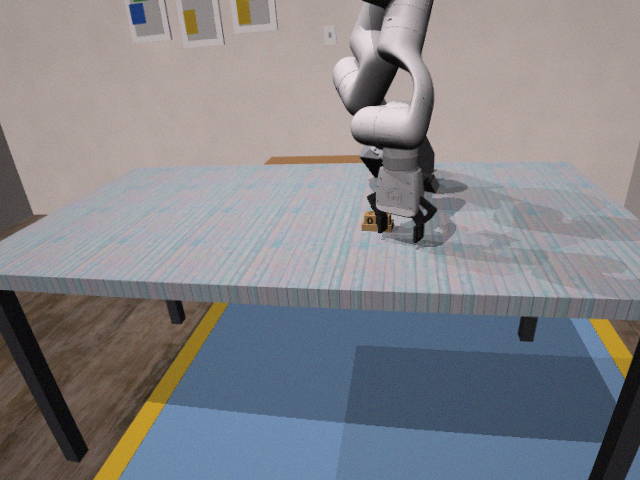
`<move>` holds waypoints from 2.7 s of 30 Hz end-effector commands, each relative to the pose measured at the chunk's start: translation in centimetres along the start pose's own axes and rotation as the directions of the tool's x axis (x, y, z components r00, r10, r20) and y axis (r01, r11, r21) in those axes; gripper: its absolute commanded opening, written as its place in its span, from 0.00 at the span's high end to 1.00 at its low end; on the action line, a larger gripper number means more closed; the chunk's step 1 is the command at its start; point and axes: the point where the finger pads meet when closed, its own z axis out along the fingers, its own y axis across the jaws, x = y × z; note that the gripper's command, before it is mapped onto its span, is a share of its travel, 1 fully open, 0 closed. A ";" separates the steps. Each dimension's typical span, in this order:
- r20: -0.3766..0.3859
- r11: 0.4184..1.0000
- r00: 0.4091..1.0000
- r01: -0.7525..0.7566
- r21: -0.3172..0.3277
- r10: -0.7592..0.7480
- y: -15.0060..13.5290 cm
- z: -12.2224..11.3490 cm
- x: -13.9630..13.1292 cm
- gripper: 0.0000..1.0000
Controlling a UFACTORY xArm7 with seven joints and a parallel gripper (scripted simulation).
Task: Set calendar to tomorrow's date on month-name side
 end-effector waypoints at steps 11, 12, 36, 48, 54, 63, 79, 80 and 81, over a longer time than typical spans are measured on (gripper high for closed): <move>0.001 1.000 1.000 0.000 -0.001 0.000 0.1 0.0 0.0 0.00; 0.001 1.000 1.000 0.000 -0.001 0.000 0.1 0.0 0.0 0.00; 0.001 1.000 1.000 0.000 -0.001 0.000 0.1 0.0 0.0 0.00; 0.001 1.000 1.000 0.000 -0.001 0.000 0.1 -0.7 0.0 0.00; 0.001 1.000 1.000 0.000 -0.001 0.000 0.1 -2.1 0.0 0.00; 0.001 1.000 1.000 -0.001 -0.001 0.001 0.1 -3.5 0.0 0.00; 0.000 0.963 0.963 -0.268 -0.002 0.268 -1.9 -3.7 -1.0 0.00; 0.000 0.958 0.958 -0.286 -0.001 0.286 -2.0 -3.7 -1.0 0.00; 0.000 0.949 0.949 -0.316 -0.001 0.316 -2.0 -3.7 -1.0 0.00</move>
